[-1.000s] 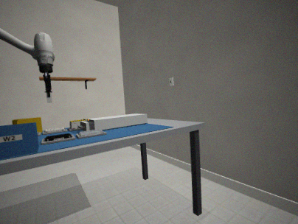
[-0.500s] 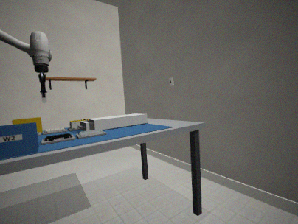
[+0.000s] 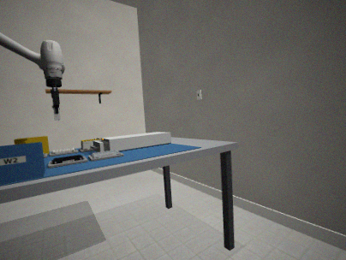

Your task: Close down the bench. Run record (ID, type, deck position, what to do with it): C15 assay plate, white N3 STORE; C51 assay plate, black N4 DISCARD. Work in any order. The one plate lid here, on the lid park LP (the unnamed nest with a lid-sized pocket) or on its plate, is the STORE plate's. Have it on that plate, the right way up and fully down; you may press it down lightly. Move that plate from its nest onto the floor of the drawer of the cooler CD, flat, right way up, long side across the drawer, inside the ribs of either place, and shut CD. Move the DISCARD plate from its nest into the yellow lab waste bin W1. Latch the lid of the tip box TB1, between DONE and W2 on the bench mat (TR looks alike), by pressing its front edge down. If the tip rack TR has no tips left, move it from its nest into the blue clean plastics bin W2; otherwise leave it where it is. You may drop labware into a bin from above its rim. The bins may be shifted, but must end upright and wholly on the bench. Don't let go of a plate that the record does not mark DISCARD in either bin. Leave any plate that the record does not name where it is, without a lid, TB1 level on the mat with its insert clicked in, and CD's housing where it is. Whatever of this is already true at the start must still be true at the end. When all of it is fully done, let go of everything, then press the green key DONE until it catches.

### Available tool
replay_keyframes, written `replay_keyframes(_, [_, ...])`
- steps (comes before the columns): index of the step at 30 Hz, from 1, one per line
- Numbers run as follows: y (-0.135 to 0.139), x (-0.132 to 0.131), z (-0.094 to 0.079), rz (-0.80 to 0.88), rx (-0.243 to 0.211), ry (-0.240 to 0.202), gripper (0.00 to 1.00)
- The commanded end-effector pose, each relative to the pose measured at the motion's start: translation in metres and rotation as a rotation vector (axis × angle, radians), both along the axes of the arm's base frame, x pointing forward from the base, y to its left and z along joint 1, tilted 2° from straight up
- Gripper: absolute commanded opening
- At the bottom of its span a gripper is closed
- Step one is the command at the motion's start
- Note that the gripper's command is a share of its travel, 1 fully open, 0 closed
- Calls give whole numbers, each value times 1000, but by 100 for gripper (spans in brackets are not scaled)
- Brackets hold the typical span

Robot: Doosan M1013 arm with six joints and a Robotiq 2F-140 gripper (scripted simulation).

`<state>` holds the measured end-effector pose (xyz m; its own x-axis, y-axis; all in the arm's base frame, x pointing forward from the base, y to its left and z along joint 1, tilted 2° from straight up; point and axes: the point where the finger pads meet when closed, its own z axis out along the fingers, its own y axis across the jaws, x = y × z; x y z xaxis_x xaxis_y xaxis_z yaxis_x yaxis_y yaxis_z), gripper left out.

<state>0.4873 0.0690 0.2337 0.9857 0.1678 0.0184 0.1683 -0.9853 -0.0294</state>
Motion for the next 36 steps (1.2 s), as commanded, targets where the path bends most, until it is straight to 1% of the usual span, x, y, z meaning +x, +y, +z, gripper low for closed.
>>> replay_keyframes(1, [2,12,-7,0,0,0,87])
replay_keyframes(8, [5,36,-20,0,0,0,87])
replay_keyframes(10, [5,36,-20,0,0,0,87])
replay_keyframes(25, [13,87,-50,0,0,0,87])
replay_keyframes(27, [13,87,-50,0,0,0,87])
replay_keyframes(36, [17,118,-68,0,0,0,87])
